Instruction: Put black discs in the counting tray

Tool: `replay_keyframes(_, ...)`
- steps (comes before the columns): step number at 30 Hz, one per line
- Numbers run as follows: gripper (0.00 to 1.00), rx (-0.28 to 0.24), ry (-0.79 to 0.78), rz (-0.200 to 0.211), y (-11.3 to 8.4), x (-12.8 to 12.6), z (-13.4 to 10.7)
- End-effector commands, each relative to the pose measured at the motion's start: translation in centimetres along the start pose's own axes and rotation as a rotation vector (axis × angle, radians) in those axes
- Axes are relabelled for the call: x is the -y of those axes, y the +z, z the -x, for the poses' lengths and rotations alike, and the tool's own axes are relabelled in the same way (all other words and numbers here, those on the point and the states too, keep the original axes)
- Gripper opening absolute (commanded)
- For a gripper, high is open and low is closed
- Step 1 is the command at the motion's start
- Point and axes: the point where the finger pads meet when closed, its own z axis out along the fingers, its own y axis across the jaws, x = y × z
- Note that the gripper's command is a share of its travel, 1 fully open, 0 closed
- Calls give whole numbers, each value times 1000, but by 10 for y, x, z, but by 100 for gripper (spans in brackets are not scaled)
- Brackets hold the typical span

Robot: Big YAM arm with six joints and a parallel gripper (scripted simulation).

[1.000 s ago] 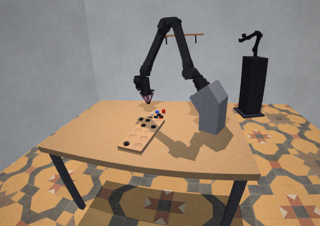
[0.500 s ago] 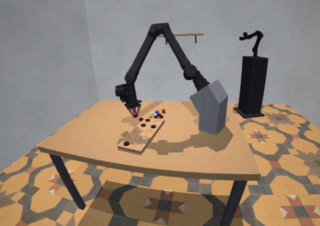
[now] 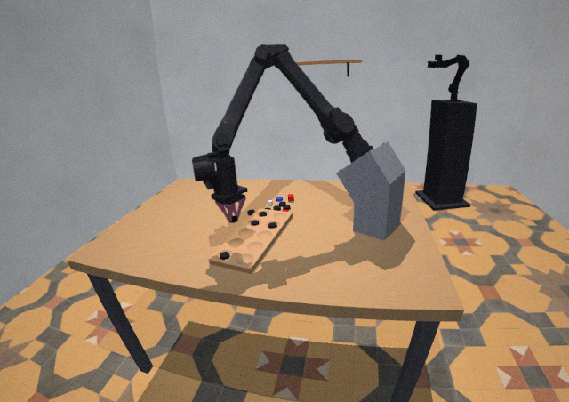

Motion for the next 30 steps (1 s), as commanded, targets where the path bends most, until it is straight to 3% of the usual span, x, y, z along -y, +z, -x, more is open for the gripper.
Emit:
replay_keyframes(1, 0, 32, 123, 16, -12, -3, 38)
replay_keyframes(9, 0, 21, 89, 4, 66, -3, 27)
replay_keyframes(12, 0, 21, 88, 2, 85, -1, 26)
replay_keyframes(14, 0, 22, 84, 5, 86, -2, 25)
replay_keyframes(15, 0, 28, 68, 31, 74, -14, 21)
replay_keyframes(18, 0, 36, 84, 39, 68, -11, 29)
replay_keyframes(20, 0, 39, 104, 21, 76, -1, 38)
replay_keyframes(22, 0, 22, 88, 1, 90, -1, 27)
replay_keyframes(30, 0, 21, 87, 0, 102, -1, 27)
